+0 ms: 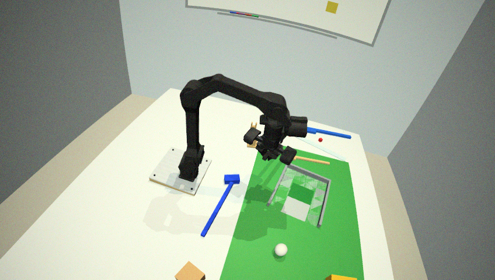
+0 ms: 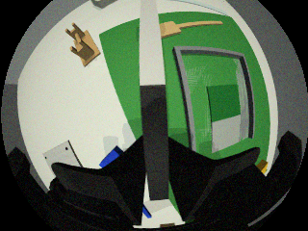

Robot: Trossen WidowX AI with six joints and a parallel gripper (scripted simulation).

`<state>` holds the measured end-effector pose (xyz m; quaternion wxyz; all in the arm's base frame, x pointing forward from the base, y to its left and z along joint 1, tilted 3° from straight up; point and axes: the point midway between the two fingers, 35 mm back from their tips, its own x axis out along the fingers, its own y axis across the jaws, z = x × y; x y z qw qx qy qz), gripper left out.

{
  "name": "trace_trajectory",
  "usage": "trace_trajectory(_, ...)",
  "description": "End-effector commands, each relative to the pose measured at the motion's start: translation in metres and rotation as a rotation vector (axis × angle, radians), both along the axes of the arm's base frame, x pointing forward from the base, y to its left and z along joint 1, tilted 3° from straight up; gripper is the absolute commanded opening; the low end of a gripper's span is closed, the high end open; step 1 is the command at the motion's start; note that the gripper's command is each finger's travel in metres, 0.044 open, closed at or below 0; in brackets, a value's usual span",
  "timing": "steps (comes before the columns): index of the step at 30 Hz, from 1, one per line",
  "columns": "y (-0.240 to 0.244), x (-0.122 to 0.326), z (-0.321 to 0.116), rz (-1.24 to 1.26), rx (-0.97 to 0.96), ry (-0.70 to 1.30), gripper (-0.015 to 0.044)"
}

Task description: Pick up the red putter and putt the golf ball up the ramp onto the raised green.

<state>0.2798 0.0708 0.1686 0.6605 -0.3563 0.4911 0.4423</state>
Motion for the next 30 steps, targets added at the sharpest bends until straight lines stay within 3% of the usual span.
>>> trace_trajectory(1, -0.016, 0.003, 0.001, -0.080, 0.008, 0.003, 0.0000)
trace_trajectory(30, -0.165, -0.010, 0.005, -0.743, -0.029, 0.077, 0.0000)
